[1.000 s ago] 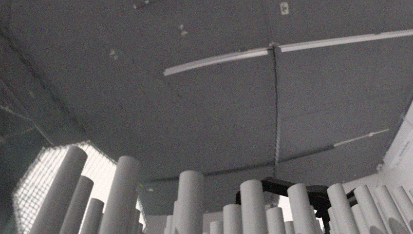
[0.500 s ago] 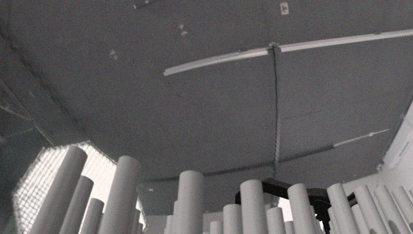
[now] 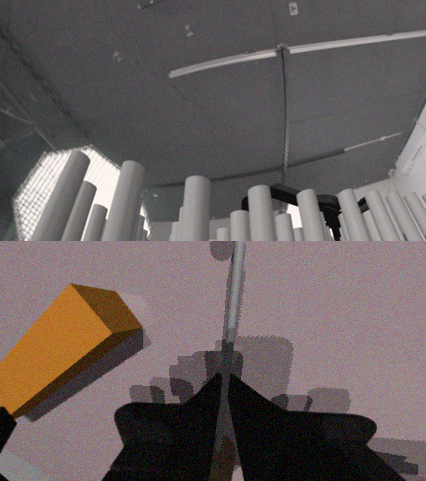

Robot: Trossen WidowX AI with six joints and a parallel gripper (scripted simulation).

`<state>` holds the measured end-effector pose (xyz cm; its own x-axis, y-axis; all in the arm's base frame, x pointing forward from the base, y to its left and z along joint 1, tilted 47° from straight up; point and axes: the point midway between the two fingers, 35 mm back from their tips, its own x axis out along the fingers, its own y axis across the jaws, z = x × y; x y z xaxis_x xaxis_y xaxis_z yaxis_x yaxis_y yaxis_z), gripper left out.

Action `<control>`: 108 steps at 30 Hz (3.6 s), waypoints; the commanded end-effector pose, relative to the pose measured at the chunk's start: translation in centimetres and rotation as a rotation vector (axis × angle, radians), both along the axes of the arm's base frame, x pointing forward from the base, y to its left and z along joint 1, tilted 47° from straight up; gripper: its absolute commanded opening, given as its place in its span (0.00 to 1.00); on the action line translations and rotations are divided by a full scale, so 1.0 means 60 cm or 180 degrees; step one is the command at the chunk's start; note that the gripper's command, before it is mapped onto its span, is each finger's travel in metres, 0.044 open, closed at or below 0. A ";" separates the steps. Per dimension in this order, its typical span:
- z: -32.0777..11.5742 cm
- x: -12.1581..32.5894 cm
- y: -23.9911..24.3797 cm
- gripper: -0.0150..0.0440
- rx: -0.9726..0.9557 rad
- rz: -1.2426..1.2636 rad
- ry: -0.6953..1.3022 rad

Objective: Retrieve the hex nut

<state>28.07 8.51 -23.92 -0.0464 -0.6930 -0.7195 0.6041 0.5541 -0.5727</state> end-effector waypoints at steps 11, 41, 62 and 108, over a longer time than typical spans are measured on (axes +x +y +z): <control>-0.003 -0.004 -0.008 0.25 0.0037 0.0021 -0.0031; -0.003 -0.004 -0.008 0.25 0.0164 0.0091 -0.0138; -0.003 -0.004 -0.008 0.25 0.0253 0.0139 -0.0220; 0.078 0.014 0.094 1.00 0.0392 0.0194 -0.0333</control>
